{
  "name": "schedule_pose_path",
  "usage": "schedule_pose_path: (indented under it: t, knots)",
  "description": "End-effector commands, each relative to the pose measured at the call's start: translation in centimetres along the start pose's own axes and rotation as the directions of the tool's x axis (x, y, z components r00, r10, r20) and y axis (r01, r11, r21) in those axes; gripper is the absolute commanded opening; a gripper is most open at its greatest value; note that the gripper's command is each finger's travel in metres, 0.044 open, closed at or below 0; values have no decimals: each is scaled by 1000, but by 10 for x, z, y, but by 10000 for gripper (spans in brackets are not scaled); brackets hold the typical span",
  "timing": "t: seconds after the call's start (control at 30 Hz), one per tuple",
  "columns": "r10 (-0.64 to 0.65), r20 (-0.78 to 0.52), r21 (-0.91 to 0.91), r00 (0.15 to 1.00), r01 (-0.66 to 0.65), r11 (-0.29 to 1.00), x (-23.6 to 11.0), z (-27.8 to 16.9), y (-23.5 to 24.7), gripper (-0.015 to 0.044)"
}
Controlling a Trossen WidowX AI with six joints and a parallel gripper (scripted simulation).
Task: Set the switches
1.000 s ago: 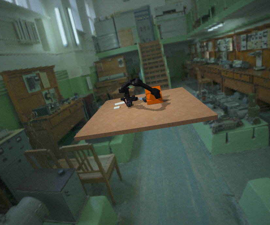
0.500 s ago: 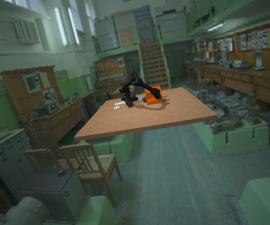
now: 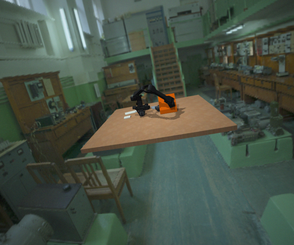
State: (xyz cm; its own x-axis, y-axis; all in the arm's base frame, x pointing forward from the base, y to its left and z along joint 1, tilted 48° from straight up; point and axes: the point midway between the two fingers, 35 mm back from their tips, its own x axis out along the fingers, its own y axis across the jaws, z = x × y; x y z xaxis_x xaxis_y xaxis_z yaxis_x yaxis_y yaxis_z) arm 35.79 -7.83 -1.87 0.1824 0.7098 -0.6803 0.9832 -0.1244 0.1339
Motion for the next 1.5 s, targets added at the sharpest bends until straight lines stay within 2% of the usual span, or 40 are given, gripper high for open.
schedule_pose_path:
  t: [0.0,1.47]
  knots:
    - [-26,-6,27,1000,26,999,4,-1,-11,0]
    - [-26,-6,28,1000,27,999,4,-4,-24,0]
